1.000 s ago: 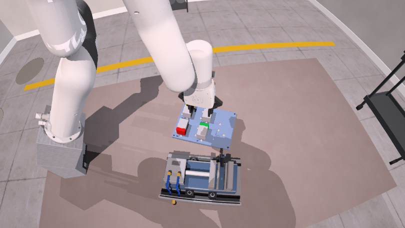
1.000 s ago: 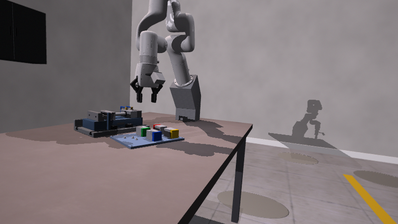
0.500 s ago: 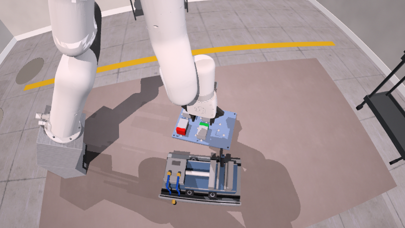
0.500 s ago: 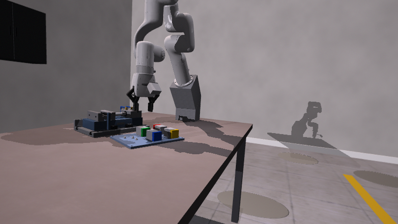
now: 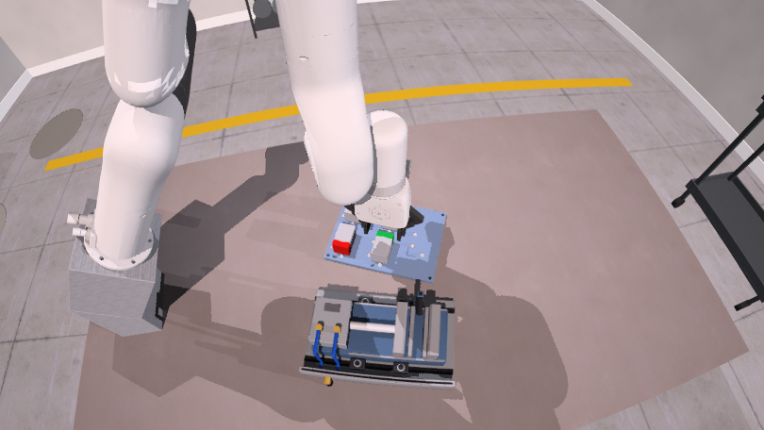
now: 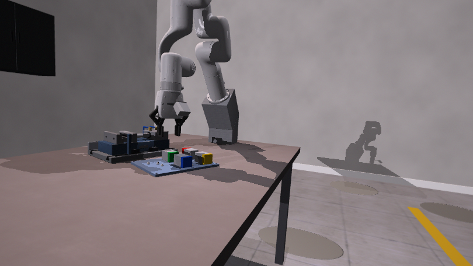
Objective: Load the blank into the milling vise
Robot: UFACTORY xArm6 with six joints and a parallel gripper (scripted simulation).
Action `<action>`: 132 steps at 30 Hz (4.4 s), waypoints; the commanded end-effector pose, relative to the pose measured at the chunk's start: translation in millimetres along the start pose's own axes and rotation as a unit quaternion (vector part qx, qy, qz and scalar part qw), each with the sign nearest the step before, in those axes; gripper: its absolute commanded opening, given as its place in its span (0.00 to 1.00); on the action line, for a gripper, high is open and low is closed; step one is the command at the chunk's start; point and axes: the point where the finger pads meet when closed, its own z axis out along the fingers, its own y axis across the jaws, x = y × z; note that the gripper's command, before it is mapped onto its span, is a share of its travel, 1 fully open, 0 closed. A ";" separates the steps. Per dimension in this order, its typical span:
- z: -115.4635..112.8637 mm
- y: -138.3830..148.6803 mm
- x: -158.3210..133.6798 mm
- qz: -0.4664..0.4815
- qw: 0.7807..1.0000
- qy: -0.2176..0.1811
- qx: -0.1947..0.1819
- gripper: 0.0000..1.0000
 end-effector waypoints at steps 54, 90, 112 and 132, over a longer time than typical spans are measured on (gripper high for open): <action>-16.3 -3.1 3.6 0.000 1.000 0.001 -0.001 0.71; 43.5 -3.5 3.9 0.000 1.000 0.001 -0.001 0.71; 65.7 -3.5 4.1 0.000 1.000 0.001 -0.001 0.71; 59.1 -3.6 4.1 0.000 1.000 0.001 -0.001 0.71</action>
